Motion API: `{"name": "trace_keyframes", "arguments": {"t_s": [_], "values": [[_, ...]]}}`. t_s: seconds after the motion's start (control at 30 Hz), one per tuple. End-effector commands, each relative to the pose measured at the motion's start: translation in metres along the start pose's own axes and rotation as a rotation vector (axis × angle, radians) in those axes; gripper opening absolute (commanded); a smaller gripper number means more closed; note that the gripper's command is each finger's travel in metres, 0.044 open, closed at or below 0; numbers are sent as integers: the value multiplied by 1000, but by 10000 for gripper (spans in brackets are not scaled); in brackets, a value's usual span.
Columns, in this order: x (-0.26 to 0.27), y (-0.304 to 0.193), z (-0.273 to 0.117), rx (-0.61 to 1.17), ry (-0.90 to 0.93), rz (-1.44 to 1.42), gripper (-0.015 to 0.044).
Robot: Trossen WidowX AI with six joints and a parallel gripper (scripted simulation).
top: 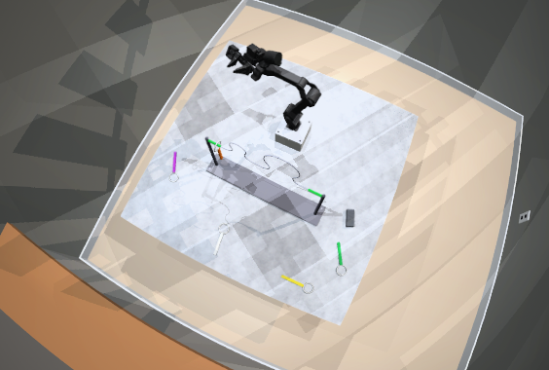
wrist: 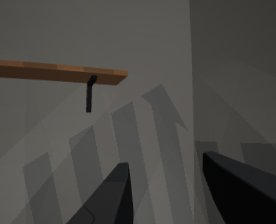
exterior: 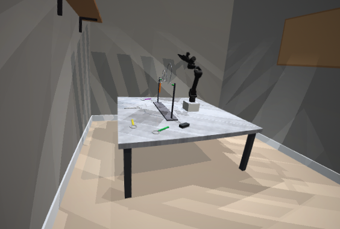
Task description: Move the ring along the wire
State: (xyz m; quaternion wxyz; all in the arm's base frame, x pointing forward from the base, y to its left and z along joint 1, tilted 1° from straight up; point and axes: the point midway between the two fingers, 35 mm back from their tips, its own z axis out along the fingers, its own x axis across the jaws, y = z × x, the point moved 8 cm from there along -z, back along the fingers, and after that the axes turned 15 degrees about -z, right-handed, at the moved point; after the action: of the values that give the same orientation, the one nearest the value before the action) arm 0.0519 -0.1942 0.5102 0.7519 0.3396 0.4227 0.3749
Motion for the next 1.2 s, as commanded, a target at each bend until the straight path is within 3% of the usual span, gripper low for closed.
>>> {"name": "trace_keyframes", "arguments": {"t_s": [0.0,0.33,0.67,1.0,1.17], "values": [[-18,-62,-2,42,6,15,160],[-13,-221,-15,168,58,55,160],[63,-353,-48,294,183,107,160],[172,-418,-96,384,362,163,160],[186,-418,-96,383,383,137,160]]}}
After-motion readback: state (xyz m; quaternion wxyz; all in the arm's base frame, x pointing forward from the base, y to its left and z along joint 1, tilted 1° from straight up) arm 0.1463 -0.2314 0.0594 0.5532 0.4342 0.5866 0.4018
